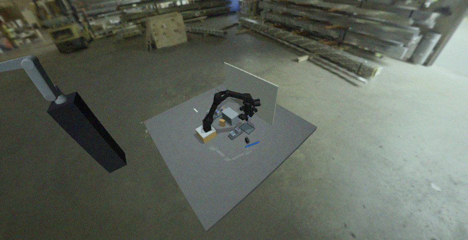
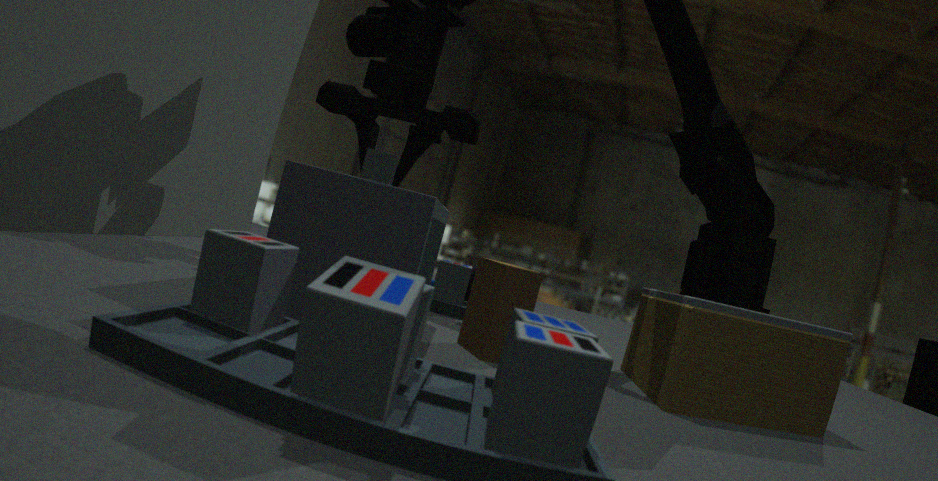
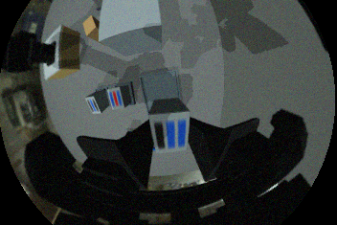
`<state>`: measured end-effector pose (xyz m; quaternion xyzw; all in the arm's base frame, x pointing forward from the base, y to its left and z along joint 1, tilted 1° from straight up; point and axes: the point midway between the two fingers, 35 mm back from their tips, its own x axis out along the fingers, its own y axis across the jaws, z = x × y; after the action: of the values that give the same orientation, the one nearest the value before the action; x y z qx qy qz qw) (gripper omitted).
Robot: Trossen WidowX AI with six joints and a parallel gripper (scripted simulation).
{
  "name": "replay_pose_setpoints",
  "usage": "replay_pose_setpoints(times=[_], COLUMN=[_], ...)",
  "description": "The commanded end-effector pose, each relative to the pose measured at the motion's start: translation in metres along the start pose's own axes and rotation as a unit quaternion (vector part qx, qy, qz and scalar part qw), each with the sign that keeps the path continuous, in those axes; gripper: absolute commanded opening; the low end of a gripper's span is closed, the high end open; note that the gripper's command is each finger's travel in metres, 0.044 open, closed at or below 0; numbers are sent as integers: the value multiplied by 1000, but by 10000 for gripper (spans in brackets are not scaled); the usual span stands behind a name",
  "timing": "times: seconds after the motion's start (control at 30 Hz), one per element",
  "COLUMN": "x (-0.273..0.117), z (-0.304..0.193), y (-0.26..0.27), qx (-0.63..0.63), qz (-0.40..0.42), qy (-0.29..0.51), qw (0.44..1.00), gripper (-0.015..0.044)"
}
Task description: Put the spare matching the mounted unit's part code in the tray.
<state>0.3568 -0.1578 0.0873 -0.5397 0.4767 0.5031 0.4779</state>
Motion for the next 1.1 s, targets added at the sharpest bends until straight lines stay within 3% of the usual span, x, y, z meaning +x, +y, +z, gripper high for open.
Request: replay_pose_setpoints(times=[0.0, 1.07], x=[5, 36], z=[1, 1], y=[0, 0], qx=[-2, -2], qz=[0, 0], qy=[-3, -3], qw=[1000, 1000], gripper=[0, 0])
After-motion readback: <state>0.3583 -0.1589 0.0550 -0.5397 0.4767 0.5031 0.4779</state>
